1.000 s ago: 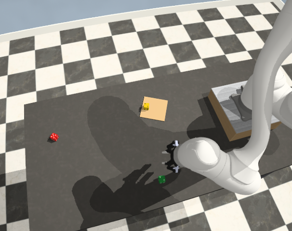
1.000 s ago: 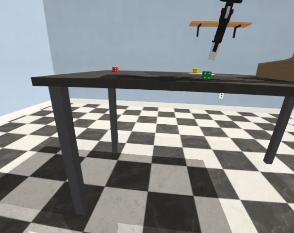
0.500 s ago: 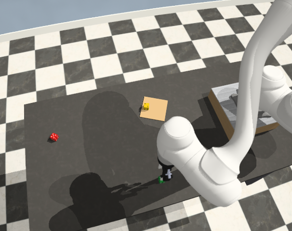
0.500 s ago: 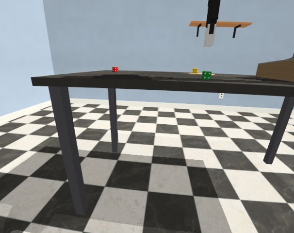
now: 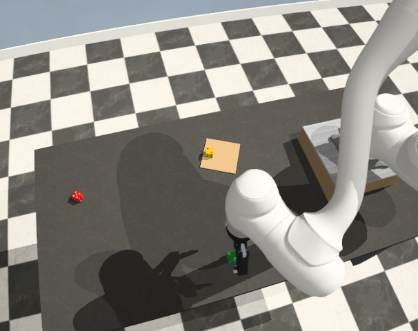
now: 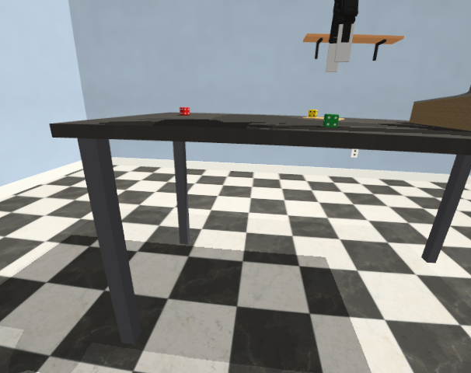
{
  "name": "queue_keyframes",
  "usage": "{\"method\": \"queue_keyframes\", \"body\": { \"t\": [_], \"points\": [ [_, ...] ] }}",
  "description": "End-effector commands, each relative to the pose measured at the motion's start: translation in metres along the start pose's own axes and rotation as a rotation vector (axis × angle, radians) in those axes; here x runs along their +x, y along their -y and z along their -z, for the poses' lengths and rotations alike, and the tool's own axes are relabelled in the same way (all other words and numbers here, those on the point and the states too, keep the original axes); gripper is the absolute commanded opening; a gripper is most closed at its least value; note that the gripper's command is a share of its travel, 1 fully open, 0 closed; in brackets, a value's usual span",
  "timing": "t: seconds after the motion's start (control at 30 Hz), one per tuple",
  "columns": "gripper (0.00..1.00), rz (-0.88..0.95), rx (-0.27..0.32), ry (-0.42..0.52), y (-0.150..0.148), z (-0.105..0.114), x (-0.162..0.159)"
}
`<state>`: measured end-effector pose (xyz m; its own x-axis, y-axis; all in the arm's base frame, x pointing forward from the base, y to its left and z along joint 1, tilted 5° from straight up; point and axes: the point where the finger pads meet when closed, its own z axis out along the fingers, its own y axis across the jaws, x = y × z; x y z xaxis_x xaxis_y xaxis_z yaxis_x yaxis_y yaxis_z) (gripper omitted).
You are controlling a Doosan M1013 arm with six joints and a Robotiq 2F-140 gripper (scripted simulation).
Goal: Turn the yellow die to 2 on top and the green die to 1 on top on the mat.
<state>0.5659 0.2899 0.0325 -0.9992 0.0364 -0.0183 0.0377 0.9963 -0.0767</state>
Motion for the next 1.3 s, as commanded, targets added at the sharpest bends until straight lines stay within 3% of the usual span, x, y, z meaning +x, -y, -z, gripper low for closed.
{"method": "queue_keyframes", "body": {
  "t": [0.0, 0.17, 0.2, 1.27],
  "points": [
    [1.0, 0.02, 0.001, 0.001, -0.0006, -0.0131, 0.0041],
    [1.0, 0.029, 0.002, 0.001, -0.0008, -0.0191, 0.0061],
    [0.35, 0.029, 0.002, 0.001, -0.0008, -0.0191, 0.0061],
    [0.35, 0.029, 0.002, 0.001, -0.0008, -0.0191, 0.0061]
  ]
}}
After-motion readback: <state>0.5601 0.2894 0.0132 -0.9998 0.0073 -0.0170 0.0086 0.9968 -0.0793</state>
